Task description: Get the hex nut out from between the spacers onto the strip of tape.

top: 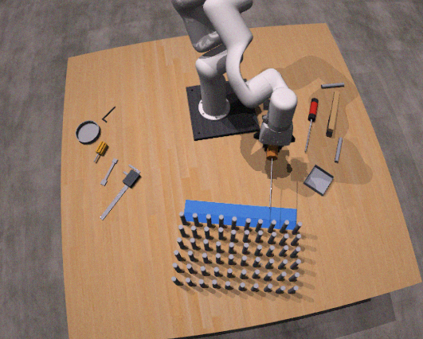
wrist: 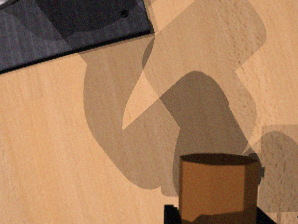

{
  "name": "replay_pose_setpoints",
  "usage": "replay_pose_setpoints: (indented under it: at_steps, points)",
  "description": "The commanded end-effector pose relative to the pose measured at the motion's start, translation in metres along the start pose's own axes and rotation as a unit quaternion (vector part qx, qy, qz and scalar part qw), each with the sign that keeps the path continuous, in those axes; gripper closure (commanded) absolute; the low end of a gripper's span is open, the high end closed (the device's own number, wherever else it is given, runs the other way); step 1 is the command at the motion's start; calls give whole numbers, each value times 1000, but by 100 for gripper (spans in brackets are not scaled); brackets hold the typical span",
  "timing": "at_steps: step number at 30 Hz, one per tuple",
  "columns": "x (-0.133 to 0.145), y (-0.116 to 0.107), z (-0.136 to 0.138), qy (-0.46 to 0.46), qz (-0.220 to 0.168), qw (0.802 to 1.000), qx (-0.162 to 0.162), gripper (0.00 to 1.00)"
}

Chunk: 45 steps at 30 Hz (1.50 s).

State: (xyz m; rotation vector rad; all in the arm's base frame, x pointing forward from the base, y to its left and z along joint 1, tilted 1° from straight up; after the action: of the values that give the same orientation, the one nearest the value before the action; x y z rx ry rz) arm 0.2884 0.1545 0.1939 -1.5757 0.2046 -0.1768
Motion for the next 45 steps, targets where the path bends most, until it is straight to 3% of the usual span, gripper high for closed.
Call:
replay_pose_setpoints:
  at_steps: [1,16,45]
  points:
    - [1,-1,1,0,-1,1000,1,100]
    - [1,10,1,-1,-1,1000,3,100]
    - [1,96,3,-1,-1,1000,3,100]
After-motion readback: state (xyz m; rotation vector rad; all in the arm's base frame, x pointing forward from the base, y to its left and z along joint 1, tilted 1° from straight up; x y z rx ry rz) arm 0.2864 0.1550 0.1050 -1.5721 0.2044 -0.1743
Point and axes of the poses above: the point where the finger pads meet when closed, its own y axis out along the fingers, its own z axis across the jaws, x = y × z, the point moved 4 cm from there along -y, back along the fingers, and after that the axes turned 1 degree about -y, right-handed, at the moved point
